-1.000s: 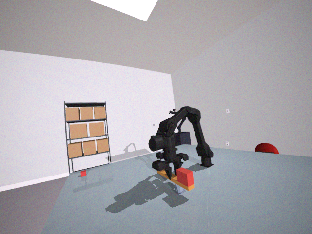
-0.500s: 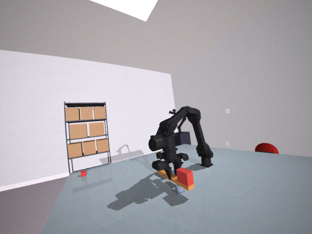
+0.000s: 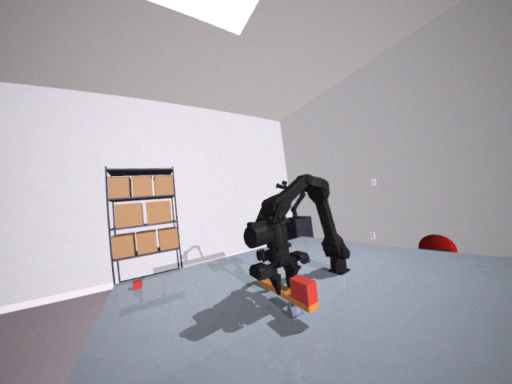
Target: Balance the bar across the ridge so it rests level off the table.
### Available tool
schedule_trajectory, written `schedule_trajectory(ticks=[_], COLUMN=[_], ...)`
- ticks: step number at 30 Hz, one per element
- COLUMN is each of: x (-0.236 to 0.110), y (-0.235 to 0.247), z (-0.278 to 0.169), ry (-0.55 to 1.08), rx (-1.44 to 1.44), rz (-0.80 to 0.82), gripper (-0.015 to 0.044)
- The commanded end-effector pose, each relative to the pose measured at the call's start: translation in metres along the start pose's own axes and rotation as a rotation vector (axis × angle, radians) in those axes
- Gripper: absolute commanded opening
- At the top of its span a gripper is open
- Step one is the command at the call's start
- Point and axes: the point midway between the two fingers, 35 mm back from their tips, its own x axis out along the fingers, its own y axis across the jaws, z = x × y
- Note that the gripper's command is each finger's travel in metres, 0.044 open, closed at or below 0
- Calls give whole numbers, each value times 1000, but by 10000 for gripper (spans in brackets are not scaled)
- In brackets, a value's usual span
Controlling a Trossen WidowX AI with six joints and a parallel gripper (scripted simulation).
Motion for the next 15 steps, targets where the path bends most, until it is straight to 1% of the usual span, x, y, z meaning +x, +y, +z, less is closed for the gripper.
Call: schedule_trajectory(ticks=[1,7,15], x=[0,0,0], y=[0,0,0], z=[0,0,0], ry=[0,0,0], rx=[0,0,0], rz=[0,0,0], gripper=[185,185,395])
